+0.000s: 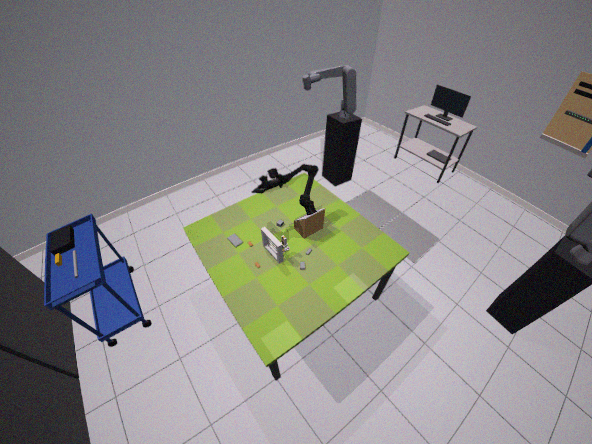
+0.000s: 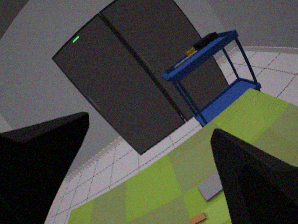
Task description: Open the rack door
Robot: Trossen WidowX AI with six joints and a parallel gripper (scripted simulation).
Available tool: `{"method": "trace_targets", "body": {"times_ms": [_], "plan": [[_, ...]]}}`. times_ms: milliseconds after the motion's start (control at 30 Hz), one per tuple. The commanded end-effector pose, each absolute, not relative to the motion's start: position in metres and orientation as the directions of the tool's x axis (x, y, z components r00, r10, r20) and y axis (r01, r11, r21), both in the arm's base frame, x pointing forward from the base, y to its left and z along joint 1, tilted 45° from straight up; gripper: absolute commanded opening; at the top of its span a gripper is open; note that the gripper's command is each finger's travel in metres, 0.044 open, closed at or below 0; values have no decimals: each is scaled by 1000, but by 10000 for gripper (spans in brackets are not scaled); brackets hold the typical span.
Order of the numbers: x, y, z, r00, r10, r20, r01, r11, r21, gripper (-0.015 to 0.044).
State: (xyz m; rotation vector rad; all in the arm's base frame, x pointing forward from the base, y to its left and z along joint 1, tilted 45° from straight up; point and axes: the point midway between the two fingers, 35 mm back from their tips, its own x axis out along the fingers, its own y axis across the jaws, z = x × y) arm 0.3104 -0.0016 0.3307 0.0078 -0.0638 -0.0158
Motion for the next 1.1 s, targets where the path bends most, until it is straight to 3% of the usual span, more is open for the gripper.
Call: {"method": "trace_targets", "body": {"times_ms": [0,100,533,1067], "plan": [[311,-1,330,998,-16,59,15,1000,10,374],[320,2,319,1000,-15,0,15,1000,26,299],[356,26,255,947,-13,-322,40,996,79,299],[372,62,172,761,-42,-647,91,995,43,299]]}}
